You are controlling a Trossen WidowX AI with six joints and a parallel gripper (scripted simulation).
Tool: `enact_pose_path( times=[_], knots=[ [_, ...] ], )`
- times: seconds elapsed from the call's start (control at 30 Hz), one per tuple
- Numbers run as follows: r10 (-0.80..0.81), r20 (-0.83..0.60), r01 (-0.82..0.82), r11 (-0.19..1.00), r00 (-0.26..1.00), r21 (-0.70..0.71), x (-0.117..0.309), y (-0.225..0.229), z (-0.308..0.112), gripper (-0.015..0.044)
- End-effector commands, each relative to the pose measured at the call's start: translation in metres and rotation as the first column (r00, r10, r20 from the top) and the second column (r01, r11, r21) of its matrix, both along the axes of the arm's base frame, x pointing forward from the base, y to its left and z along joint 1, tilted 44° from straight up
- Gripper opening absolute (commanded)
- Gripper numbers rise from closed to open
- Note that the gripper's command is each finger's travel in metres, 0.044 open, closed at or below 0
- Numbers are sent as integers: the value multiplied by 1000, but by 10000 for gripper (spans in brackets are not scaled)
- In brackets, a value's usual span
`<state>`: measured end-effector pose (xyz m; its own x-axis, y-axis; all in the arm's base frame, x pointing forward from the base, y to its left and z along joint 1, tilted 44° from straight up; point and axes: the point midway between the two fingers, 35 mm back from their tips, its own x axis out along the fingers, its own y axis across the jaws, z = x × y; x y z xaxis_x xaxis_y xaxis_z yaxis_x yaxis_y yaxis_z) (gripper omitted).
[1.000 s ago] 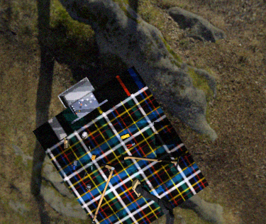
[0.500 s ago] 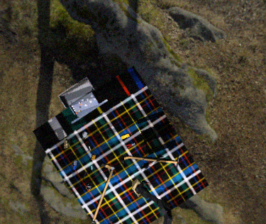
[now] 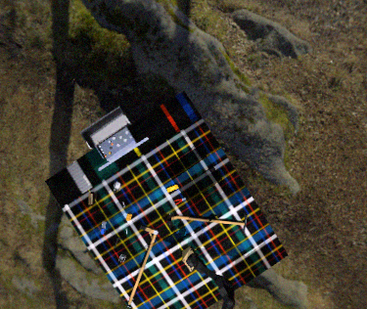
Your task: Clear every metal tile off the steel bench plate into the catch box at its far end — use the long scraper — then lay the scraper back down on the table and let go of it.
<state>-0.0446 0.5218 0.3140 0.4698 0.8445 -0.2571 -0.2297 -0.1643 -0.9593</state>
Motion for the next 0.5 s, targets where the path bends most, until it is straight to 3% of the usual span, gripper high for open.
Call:
enact_pose_path(
  times=[0.0, 0.47],
  knots=[
    [-9, 36, 11, 998, 999, -58, 12, 1, -12, 0],
    [-39, 145, 72, 971, 989, -230, 60, -1, -40, 0]
  ],
)
